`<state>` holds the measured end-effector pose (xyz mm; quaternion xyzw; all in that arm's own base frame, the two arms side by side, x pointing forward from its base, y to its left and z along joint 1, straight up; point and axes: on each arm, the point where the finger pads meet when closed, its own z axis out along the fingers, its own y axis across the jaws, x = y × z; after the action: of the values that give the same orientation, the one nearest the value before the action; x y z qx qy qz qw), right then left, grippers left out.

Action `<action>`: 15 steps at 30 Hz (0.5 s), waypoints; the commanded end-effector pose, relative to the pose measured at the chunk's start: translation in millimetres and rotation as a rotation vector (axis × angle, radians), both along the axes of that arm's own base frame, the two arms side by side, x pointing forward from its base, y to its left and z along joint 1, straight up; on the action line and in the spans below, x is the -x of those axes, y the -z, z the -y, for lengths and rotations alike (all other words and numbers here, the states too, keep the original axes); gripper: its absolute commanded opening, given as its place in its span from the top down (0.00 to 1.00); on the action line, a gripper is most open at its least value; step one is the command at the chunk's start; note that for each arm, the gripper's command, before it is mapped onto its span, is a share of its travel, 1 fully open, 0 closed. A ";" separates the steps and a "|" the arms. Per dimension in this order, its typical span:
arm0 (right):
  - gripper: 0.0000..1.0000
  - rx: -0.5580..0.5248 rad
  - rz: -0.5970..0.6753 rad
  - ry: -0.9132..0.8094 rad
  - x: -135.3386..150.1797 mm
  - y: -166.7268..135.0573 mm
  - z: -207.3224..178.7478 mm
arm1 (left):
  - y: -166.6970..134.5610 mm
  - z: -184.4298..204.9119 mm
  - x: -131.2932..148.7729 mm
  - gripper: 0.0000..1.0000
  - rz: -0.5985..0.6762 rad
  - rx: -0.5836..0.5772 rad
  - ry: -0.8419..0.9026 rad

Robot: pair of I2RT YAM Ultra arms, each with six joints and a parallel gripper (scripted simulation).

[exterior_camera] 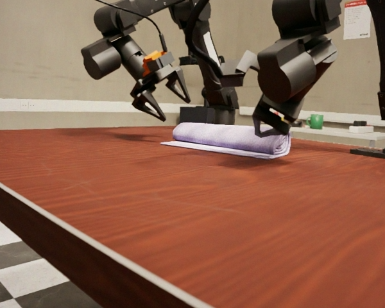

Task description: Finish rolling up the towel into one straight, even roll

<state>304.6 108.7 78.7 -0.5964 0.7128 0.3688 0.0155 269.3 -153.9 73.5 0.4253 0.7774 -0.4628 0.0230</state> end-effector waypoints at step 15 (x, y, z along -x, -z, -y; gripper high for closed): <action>0.15 -0.022 -0.093 -0.119 -7.1 -15.1 5.7 | -28.2 -29.5 -3.0 0.15 0.045 -0.026 0.024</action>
<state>304.6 107.1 80.9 -0.6002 0.7127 0.3626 0.0160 276.9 -128.6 90.1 0.4368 0.7775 -0.4521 0.0177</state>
